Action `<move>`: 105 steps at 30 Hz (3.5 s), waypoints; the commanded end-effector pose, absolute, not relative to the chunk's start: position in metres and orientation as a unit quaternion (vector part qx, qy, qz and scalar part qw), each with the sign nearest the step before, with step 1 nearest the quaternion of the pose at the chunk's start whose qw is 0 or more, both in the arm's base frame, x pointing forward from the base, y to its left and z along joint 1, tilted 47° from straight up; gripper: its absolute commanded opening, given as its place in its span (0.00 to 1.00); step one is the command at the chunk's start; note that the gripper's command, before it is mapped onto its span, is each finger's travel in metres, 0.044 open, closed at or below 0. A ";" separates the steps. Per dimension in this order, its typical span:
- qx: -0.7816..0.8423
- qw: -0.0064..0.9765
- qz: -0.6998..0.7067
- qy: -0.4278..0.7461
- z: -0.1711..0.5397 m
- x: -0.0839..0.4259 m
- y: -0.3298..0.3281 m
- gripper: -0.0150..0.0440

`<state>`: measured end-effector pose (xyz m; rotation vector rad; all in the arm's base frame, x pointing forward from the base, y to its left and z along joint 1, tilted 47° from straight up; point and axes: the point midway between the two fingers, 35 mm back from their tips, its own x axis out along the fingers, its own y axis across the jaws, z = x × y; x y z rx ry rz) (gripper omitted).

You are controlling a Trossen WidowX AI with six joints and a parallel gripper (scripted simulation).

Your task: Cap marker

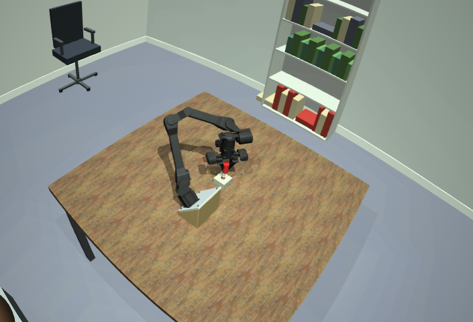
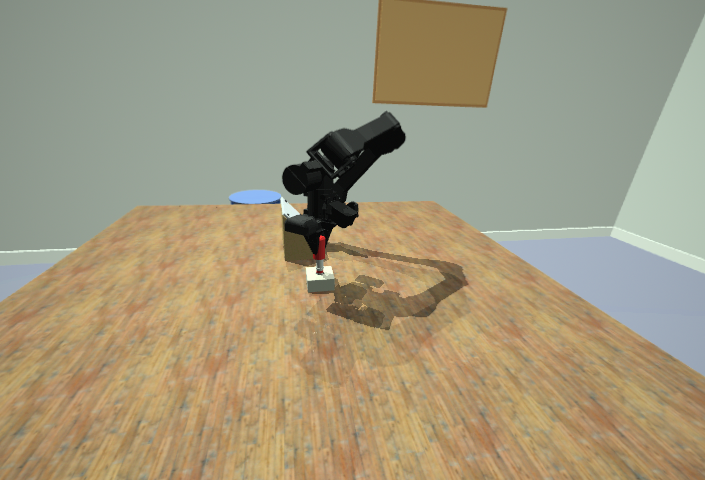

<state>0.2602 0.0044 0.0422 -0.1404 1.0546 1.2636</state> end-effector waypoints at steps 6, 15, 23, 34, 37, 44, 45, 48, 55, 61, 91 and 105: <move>-0.058 0.664 0.579 0.470 0.021 0.255 0.029 0.25; -0.058 0.664 0.579 0.469 0.013 0.254 0.040 0.25; -0.058 0.664 0.579 0.469 0.014 0.254 0.042 0.25; -0.058 0.664 0.579 0.469 0.013 0.254 0.042 0.25; -0.058 0.664 0.579 0.469 0.013 0.254 0.042 0.25; -0.058 0.664 0.579 0.469 0.013 0.254 0.042 0.25; -0.058 0.664 0.579 0.469 0.013 0.254 0.042 0.25; -0.058 0.664 0.579 0.469 0.013 0.254 0.042 0.25; -0.058 0.664 0.579 0.469 0.013 0.255 0.042 0.25; -0.058 0.664 0.579 0.469 0.013 0.255 0.042 0.25; -0.062 0.664 0.578 0.470 0.058 0.263 -0.006 1.00; 0.186 0.640 0.368 0.648 0.071 0.263 -0.022 0.60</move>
